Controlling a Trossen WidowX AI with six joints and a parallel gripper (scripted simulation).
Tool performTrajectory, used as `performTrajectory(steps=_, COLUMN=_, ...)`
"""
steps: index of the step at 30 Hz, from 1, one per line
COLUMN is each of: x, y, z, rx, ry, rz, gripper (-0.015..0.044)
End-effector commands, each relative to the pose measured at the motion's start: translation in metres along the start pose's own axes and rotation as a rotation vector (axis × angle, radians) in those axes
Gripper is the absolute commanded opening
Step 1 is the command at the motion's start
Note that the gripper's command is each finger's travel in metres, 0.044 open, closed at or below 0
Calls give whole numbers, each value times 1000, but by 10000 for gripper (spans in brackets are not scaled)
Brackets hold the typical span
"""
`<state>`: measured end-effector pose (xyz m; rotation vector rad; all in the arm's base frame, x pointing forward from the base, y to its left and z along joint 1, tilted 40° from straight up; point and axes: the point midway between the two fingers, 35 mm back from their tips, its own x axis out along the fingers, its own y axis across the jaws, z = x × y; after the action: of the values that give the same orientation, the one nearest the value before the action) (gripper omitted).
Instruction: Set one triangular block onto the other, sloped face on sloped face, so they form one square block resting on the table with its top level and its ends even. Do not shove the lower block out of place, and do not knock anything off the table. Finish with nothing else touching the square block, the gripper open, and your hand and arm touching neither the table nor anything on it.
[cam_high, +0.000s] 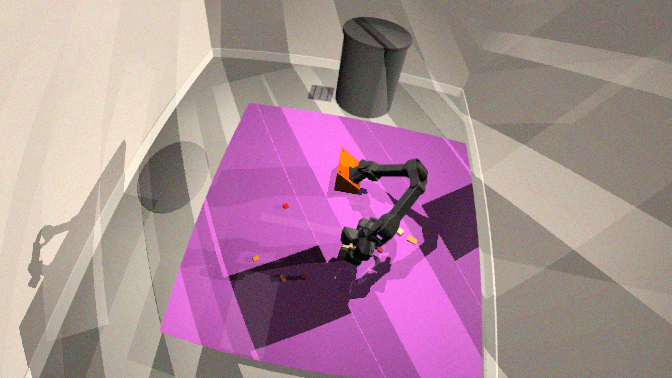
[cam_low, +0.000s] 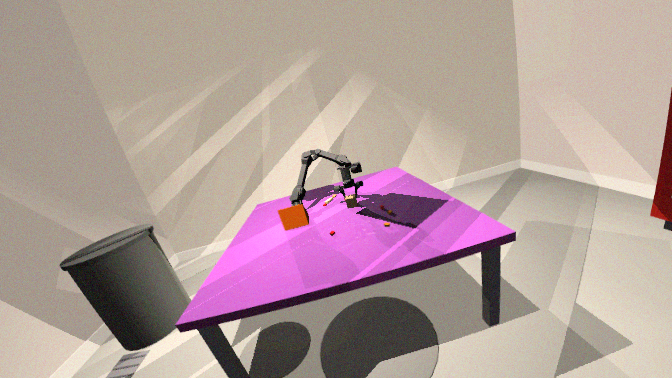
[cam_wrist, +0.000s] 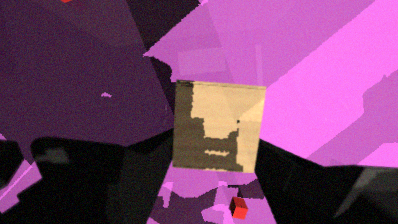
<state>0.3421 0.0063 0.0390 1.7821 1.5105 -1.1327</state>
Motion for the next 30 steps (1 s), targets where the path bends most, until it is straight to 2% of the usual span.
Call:
performTrajectory(steps=1, x=1, y=0, z=0, rx=4, ry=5, rz=-2, gripper=0)
performTrajectory(steps=18, x=0, y=0, z=0, rx=0, ry=0, rz=0, gripper=440)
performTrajectory(steps=26, x=-2, y=0, z=0, rx=0, ry=0, rz=0, gripper=440)
performTrajectory(steps=30, x=-44, y=6, z=0, rx=0, ry=-3, rz=1, gripper=440)
